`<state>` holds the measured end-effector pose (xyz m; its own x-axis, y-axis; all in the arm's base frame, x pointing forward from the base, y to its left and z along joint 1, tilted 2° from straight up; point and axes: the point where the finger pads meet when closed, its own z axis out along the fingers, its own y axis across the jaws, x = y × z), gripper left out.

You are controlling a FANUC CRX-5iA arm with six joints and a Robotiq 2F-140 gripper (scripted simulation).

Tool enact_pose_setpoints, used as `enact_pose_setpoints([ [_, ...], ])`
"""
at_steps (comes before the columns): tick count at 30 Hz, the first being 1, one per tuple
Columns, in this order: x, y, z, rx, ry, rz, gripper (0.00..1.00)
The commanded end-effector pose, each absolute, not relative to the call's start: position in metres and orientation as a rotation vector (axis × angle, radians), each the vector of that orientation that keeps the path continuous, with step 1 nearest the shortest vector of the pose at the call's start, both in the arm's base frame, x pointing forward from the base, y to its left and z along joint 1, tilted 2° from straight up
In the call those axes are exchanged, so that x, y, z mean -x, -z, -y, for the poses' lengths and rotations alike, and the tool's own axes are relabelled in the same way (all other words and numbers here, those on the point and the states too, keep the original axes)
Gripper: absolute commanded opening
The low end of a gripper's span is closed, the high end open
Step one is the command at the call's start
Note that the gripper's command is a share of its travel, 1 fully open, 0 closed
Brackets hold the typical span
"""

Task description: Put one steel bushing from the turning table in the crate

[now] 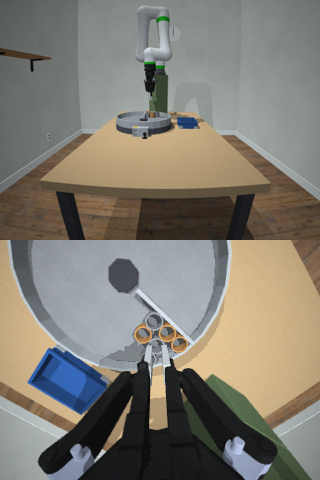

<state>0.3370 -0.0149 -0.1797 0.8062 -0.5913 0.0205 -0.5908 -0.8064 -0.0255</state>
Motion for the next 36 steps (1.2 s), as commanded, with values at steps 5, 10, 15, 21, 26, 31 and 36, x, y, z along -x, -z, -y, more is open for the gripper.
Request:
enact_pose_setpoints([
  [5, -0.337, 0.18, 0.015, 2.969, 0.043, -0.971, 0.1],
  [10, -0.337, 0.18, 0.015, 2.966, 0.043, -0.98, 0.1],
  [15, -0.334, 0.188, 0.014, 2.923, 0.041, -1.097, 0.1],
  [21, -0.329, 0.201, 0.011, 2.839, 0.038, -1.293, 0.1],
  [26, -0.321, 0.222, 0.007, 2.687, 0.033, -1.58, 0.1],
  [31, -0.313, 0.241, 0.003, 2.518, 0.027, -1.834, 0.1],
  [36, -0.309, 0.25, 0.001, 2.432, 0.024, -1.944, 0.1],
])
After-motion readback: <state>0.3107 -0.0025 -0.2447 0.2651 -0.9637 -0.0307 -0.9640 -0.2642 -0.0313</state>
